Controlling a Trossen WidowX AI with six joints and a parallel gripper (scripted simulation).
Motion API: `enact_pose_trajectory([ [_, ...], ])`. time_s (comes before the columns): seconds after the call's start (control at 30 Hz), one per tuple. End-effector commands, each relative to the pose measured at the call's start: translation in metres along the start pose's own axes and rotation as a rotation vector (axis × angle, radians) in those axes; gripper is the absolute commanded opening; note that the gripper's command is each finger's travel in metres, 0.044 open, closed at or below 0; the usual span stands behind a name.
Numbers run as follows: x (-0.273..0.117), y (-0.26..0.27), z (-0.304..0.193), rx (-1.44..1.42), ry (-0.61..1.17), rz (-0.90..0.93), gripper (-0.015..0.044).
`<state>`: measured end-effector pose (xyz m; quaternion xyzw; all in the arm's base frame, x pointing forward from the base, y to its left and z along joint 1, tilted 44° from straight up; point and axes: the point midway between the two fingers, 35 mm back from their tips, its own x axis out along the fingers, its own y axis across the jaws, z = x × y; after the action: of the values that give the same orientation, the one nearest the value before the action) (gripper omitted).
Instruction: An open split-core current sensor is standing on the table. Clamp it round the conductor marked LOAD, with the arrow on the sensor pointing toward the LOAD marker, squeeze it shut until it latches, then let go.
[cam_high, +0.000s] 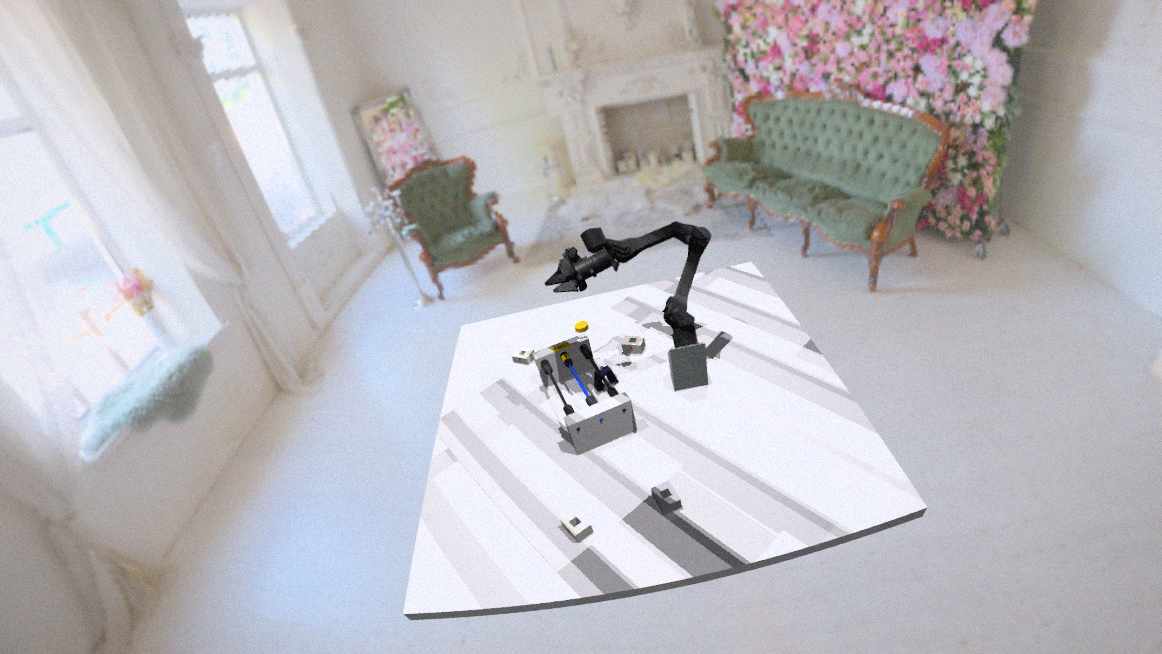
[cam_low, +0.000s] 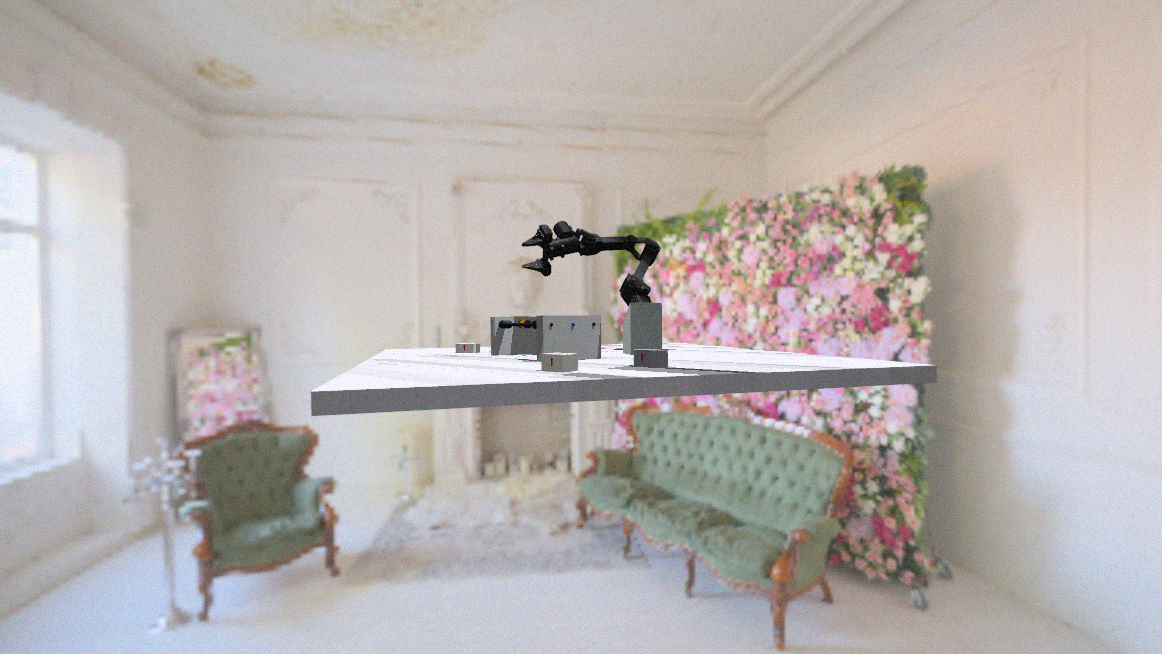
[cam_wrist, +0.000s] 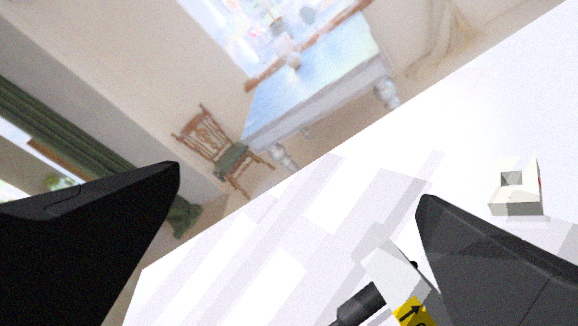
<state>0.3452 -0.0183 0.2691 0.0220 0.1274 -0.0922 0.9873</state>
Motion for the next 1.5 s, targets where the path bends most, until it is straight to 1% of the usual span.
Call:
enact_pose_trajectory([
  [0.0, 0.029, -0.016, -0.051, -0.051, 0.308, -0.242, 0.0440],
  [0.17, 0.037, -0.034, -0.092, -0.226, 0.568, -0.519, 0.0440],
  [0.23, 0.037, -0.040, -0.101, -0.332, 0.645, -0.625, 0.0440],
  [0.3, 0.037, -0.043, -0.105, -0.409, 0.686, -0.690, 0.0440],
  [1.23, 0.037, -0.043, -0.105, -0.420, 0.690, -0.697, 0.0440],
  [1.3, 0.034, -0.044, -0.112, -0.451, 0.718, -0.676, 0.0387],
  [1.43, 0.013, -0.052, -0.158, -0.636, 0.875, -0.531, 0.0282],
  [1.47, 0.007, -0.055, -0.170, -0.683, 0.914, -0.488, 0.0278],
])
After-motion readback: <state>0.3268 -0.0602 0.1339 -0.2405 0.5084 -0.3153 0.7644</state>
